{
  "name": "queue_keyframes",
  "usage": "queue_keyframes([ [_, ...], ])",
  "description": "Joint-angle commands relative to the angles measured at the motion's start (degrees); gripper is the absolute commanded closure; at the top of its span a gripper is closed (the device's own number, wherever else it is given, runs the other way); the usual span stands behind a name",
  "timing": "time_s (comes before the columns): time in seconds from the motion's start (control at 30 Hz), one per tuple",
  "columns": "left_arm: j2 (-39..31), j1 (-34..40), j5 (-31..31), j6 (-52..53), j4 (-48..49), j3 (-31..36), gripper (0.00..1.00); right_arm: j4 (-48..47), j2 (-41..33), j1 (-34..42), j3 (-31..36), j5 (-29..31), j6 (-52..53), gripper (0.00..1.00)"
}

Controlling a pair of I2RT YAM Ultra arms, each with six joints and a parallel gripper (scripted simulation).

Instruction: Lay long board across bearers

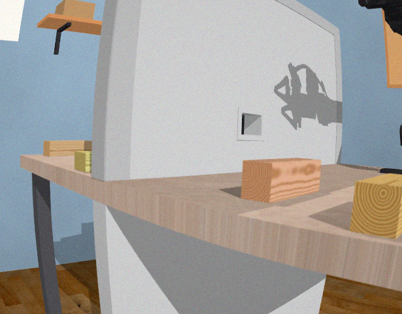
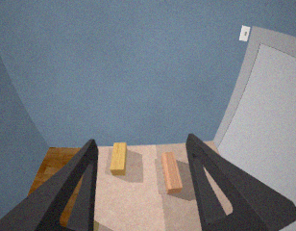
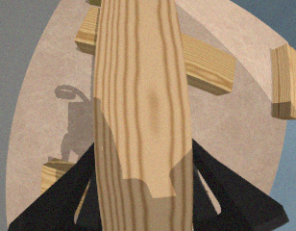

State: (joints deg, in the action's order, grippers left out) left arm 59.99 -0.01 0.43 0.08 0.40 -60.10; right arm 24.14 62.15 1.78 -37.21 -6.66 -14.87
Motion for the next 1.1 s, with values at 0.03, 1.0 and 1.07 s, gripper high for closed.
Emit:
queue_keyframes([
  [0.03,-1.76,0.26,0.68,-0.36,0.65,-1.7,0.25,-11.15,-5.74,1.0,4.13,4.6,16.28,1.0],
  [1.0,-1.76,0.26,0.68,-0.36,0.65,-1.7,0.25,-15.93,-4.32,5.38,7.21,10.69,18.23,1.0],
  [1.07,-1.76,0.26,0.68,-0.36,0.65,-1.7,0.25,-15.8,-4.37,5.34,7.19,10.43,18.46,1.0],
])
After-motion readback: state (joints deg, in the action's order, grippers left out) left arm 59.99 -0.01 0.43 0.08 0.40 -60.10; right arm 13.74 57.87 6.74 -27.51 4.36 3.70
